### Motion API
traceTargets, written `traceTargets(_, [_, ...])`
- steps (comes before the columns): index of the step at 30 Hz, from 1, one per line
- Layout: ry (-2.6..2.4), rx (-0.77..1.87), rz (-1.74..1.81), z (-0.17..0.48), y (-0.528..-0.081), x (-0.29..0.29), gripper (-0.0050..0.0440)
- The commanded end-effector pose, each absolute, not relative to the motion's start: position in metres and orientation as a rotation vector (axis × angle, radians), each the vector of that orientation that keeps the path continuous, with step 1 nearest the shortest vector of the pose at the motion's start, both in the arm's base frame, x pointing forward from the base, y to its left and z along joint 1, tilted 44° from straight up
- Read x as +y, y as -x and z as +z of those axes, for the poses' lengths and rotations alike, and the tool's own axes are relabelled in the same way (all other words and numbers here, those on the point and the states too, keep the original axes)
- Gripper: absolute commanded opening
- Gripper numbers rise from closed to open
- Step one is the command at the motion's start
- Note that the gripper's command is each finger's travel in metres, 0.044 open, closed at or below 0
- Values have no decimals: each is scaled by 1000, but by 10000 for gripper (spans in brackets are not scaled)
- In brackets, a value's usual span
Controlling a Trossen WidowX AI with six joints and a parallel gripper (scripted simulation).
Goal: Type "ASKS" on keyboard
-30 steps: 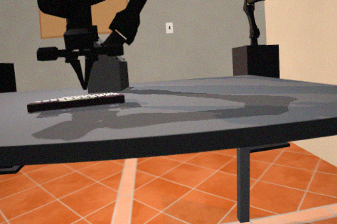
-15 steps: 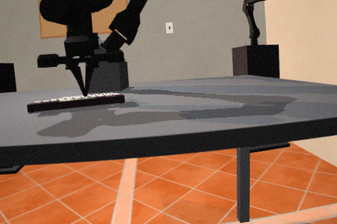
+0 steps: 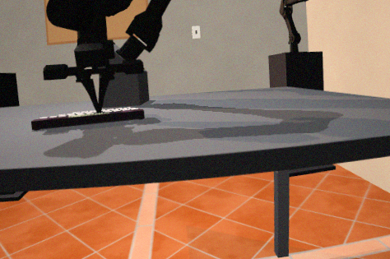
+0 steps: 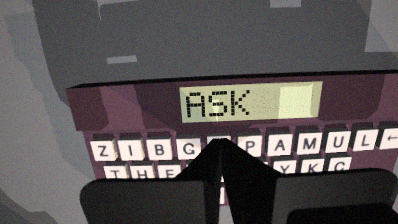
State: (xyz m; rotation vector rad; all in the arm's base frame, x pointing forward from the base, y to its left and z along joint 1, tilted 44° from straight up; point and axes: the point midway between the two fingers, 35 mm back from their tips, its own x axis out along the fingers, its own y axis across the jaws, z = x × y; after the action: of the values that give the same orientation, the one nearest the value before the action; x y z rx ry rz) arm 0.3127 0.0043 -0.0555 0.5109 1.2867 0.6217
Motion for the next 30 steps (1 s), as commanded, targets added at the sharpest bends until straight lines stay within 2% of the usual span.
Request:
traceTargets(1, [-505, 1277, 622, -53, -315, 4, -50])
traceTargets(30, [-514, 1289, 627, -57, -312, 8, -50])
